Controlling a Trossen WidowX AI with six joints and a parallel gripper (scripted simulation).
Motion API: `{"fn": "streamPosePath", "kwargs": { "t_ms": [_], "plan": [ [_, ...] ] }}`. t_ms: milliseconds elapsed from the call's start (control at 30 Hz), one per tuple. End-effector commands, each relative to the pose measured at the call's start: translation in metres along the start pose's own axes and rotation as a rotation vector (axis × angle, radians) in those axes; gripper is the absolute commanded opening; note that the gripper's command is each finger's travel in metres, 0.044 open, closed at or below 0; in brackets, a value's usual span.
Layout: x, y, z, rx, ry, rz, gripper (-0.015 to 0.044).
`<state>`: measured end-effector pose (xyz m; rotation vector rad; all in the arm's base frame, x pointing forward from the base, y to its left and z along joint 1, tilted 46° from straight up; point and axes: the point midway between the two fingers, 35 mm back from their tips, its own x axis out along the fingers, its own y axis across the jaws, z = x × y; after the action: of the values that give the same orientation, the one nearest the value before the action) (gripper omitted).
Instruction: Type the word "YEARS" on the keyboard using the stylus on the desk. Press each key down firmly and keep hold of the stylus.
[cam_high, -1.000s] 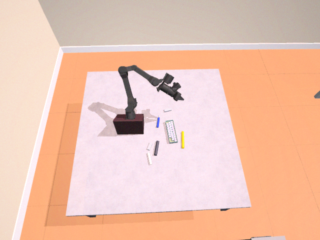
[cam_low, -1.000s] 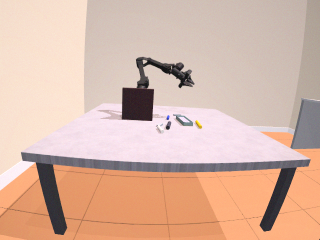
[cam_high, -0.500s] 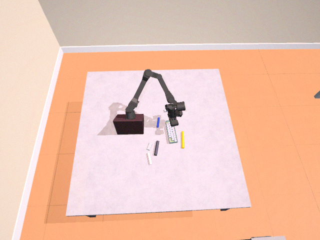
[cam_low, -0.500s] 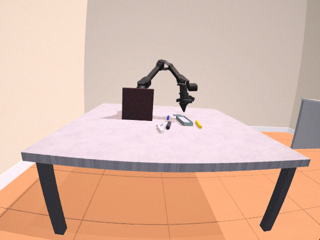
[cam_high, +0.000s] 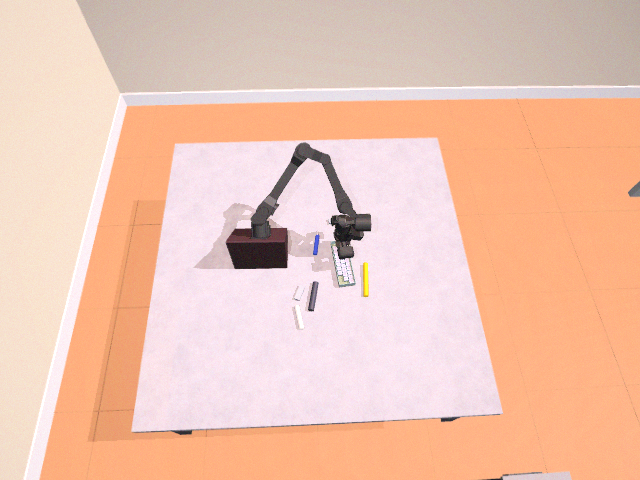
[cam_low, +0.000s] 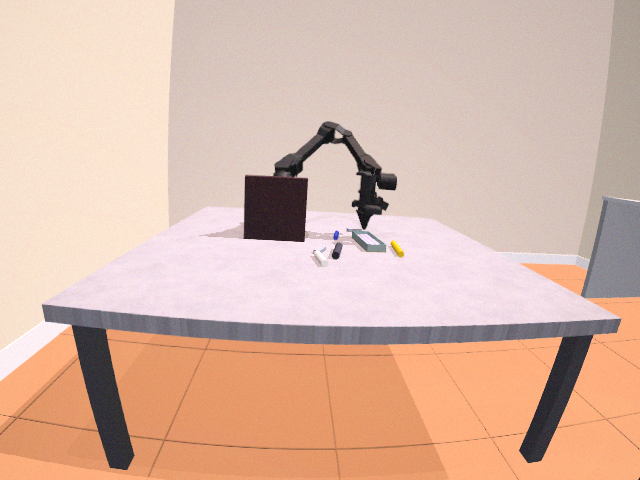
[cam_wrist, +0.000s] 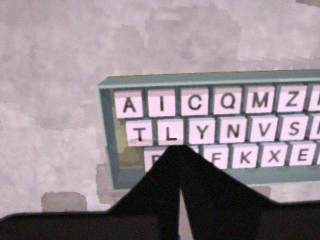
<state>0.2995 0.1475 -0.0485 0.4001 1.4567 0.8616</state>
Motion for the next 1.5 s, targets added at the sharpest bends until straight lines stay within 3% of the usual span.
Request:
{"fn": "streamPosePath", "kwargs": {
  "t_ms": [0, 533, 767, 1167, 1467],
  "plan": [
    [-0.001, -0.041, 0.001, 0.009, -0.003, -0.002, 0.0000],
    [-0.001, -0.062, -0.001, 0.010, -0.004, -0.001, 0.0000],
    [-0.001, -0.126, -0.001, 0.009, -0.005, -0.004, 0.0000],
    [-0.001, -0.125, -0.002, 0.008, -0.005, -0.004, 0.0000],
    [-0.001, -0.099, -0.032, 0.010, -0.003, -0.002, 0.0000]
  ]
}}
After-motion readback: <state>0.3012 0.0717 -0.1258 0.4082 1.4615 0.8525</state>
